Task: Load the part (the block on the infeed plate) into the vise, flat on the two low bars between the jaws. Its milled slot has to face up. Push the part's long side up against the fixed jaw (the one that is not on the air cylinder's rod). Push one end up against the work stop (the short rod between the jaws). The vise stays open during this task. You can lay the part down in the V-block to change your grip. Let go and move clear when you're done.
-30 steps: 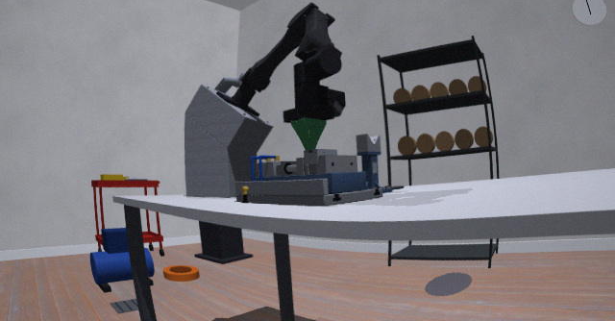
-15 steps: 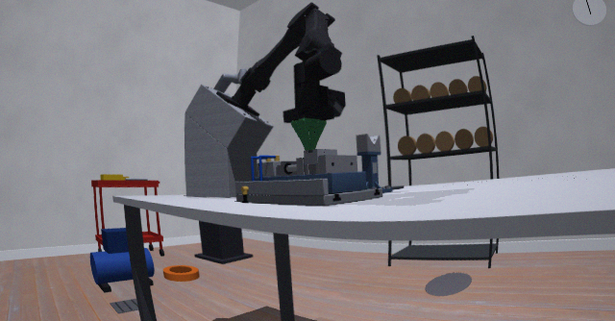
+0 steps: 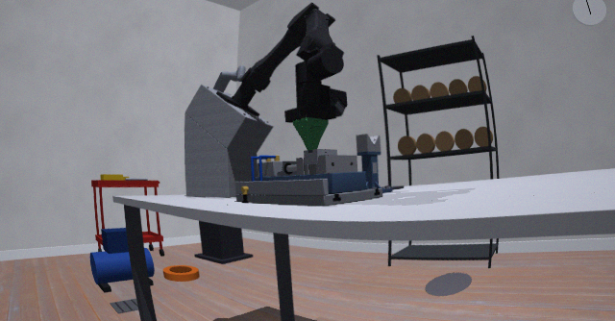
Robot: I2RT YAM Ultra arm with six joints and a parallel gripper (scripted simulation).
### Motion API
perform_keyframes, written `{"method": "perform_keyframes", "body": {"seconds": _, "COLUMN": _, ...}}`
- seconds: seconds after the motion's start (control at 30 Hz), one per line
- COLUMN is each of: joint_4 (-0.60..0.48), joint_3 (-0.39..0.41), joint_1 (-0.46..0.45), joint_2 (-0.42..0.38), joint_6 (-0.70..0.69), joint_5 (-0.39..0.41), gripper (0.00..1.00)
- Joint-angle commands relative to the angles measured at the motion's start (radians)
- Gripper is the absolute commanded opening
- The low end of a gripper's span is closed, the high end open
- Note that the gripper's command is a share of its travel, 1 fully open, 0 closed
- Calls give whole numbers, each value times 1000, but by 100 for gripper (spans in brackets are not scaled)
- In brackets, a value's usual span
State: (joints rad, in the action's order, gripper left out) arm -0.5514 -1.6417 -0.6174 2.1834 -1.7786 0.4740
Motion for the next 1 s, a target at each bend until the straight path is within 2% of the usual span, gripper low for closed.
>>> {"method": "perform_keyframes", "body": {"seconds": 0.0, "joint_4": -18, "joint_3": -34, "joint_1": -10, "joint_2": 15, "joint_6": 8, "joint_5": 3, "gripper": 0}}
{"method": "perform_keyframes", "body": {"seconds": 0.97, "joint_4": -41, "joint_3": -80, "joint_1": -3, "joint_2": 23, "joint_6": 10, "joint_5": 4, "gripper": 0}}
